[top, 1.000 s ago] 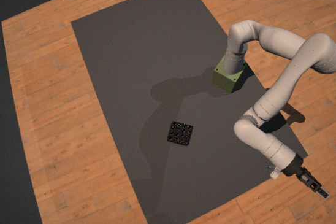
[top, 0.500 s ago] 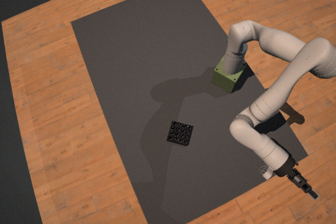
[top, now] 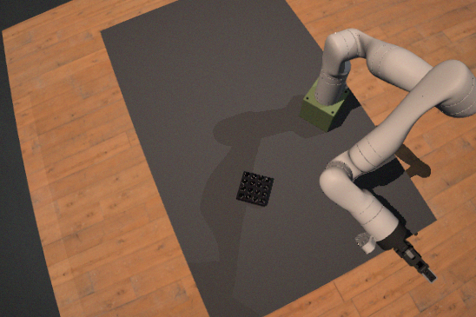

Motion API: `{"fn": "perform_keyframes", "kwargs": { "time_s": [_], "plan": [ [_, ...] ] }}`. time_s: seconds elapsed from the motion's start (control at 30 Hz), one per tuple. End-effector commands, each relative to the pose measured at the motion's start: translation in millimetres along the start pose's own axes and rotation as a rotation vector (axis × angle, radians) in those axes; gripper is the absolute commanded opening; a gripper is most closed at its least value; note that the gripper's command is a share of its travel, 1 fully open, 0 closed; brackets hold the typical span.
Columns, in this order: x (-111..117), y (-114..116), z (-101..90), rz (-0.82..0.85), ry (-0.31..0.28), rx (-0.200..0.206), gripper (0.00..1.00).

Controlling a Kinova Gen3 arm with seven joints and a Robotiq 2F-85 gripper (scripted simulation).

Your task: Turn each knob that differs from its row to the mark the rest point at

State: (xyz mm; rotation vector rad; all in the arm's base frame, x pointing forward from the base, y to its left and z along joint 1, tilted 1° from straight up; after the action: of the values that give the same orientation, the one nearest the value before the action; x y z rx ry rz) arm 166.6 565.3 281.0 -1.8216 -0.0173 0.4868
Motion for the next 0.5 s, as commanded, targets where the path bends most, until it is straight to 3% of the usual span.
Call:
{"fn": "perform_keyframes", "kwargs": {
  "time_s": [0.0,0.13,0.2,0.37,0.43,0.47],
  "plan": [
    [1.7,1.5,-0.3,0.001,0.003,-0.002,1.00],
    [1.7,1.5,-0.3,0.001,0.003,-0.002,1.00],
    [12.4,13.9,-6.5,-0.027,0.029,-0.044,1.00],
    [12.4,13.9,-6.5,-0.027,0.029,-0.044,1.00],
    [23.0,26.5,-13.4,-0.056,0.054,-0.087,1.00],
    [23.0,26.5,-13.4,-0.056,0.054,-0.087,1.00]
  ]
}}
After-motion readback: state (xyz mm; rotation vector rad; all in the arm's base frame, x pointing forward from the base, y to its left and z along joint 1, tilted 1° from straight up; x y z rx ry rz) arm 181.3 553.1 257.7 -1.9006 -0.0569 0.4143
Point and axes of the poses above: the point where the finger pads meet when closed, its own z axis out along the fingers, its own y axis across the jaws, x = y × z, the point moved 8 cm from there along -z, back along the fingers, and after that the axes turned 1 degree about -z, right-handed, at the moved point
